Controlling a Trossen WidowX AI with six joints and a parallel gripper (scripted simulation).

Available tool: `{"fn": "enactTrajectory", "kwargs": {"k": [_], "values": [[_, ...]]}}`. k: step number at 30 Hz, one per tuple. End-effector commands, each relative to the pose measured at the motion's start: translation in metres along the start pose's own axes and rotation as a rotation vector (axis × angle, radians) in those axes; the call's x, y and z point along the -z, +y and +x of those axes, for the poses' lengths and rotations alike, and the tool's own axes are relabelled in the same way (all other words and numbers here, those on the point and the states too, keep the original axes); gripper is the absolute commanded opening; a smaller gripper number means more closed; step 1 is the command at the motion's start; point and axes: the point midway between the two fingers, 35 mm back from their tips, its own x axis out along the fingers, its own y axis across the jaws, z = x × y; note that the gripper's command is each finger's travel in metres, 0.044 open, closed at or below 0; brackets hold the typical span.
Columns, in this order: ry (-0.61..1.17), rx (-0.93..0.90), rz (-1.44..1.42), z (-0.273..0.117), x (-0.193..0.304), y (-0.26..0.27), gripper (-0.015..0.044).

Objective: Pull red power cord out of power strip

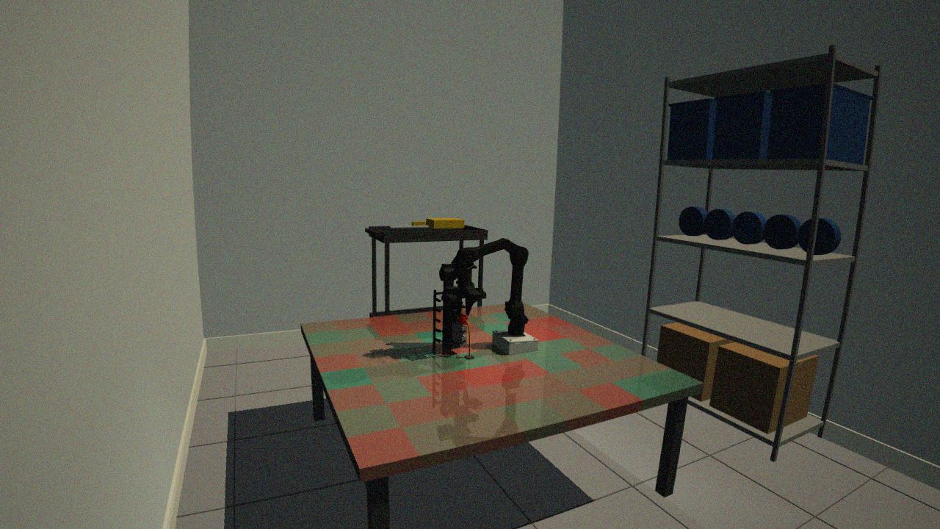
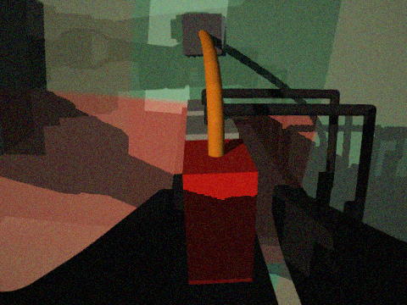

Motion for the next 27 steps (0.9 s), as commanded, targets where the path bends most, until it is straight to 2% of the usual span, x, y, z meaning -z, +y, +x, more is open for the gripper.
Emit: {"fn": "enactTrajectory", "kwargs": {"k": [1, 21, 24, 27], "values": [[0.005, -0.004, -0.003, 0.001, 0.003, 0.001, 0.016], [0.005, -0.004, -0.003, 0.012, 0.003, 0.001, 0.016], [0.001, 0.003, 0.0, 0.01, 0.002, -0.001, 0.0081], [0.001, 0.003, 0.0, 0.01, 0.002, -0.001, 0.0061]]}}
